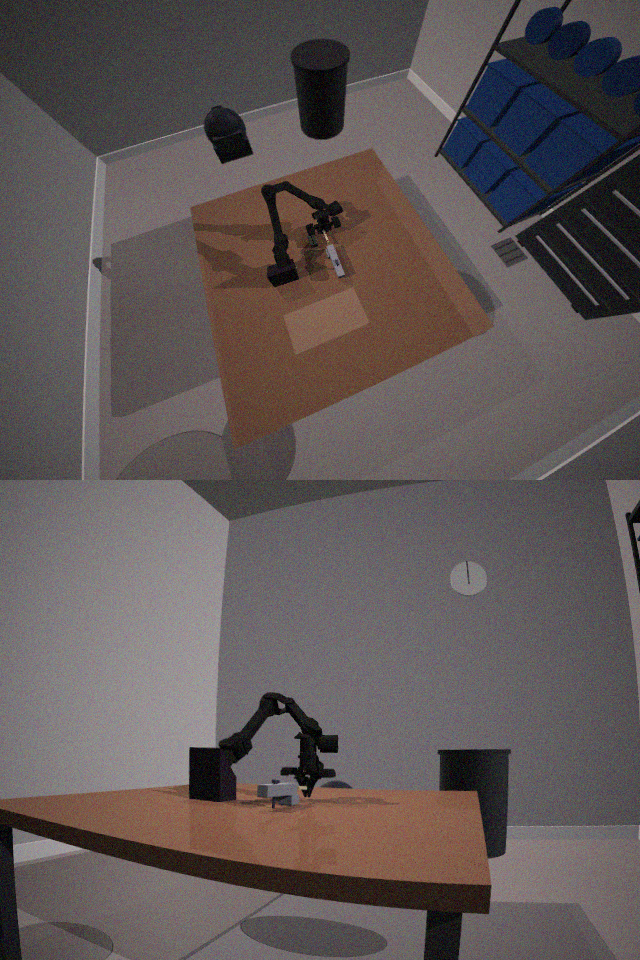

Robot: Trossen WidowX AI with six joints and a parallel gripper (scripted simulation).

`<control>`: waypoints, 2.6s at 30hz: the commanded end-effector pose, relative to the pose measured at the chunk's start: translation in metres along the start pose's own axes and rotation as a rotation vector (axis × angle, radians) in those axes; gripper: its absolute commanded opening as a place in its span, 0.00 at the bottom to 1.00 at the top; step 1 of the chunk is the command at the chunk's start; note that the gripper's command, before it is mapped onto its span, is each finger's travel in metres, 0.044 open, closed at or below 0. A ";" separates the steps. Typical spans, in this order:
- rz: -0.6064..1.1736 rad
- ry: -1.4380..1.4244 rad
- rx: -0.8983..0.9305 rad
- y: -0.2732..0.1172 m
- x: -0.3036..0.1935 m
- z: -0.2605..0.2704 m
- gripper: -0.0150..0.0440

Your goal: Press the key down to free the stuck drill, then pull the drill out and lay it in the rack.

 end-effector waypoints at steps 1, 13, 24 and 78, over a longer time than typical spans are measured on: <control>0.001 -0.008 -0.012 -0.003 0.010 -0.002 0.25; 0.001 -0.007 -0.012 -0.006 0.008 0.001 0.25; 0.002 -0.007 -0.012 -0.011 0.006 0.002 0.25; 0.003 -0.007 -0.012 -0.032 -0.003 0.008 0.25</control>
Point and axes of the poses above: the point midway between the two fingers, 35 mm back from their tips, its own y axis out along the fingers, its own z axis across the jaws, x = y × z, the point moved 4 cm from there along -y, back along the fingers, and after that the axes turned 3 degrees about y, right-handed, at the moved point
